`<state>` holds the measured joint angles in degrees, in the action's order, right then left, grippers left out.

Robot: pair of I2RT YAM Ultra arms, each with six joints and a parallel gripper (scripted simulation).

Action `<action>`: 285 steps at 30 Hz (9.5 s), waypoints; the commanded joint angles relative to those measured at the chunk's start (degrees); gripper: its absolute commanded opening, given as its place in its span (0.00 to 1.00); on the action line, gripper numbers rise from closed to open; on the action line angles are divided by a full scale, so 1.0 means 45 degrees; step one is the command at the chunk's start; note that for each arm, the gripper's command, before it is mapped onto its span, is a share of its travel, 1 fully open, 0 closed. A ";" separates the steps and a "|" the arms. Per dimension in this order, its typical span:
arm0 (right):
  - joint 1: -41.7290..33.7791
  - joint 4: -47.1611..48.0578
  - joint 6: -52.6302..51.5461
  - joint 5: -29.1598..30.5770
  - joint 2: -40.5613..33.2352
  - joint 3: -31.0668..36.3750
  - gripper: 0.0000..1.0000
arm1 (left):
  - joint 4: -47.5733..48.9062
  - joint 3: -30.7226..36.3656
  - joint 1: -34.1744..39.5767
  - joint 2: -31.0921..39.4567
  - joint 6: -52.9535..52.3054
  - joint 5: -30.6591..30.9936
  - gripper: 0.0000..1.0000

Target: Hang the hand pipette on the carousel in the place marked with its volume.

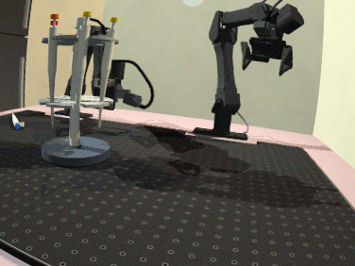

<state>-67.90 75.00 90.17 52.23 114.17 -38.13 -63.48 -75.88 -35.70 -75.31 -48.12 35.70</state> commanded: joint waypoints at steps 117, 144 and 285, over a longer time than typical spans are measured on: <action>-0.0182 -0.0306 -0.0134 0.0073 -0.0720 -0.0076 0.49 | 0.0148 -0.0194 -0.0117 -0.0018 -0.0091 0.0261 1.00; -0.0182 -0.0306 -0.0134 0.0073 -0.0720 -0.0076 0.49 | 0.0148 -0.0194 -0.0117 -0.0018 -0.0091 0.0261 1.00; 0.2898 -0.0730 0.0028 -0.4620 0.0074 -0.1833 0.00 | 0.0148 -0.0194 -0.0117 -0.0018 -0.0091 0.0261 1.00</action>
<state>-55.81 70.17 89.91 33.28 116.64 -45.30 -63.48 -75.88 -35.70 -75.31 -48.12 35.70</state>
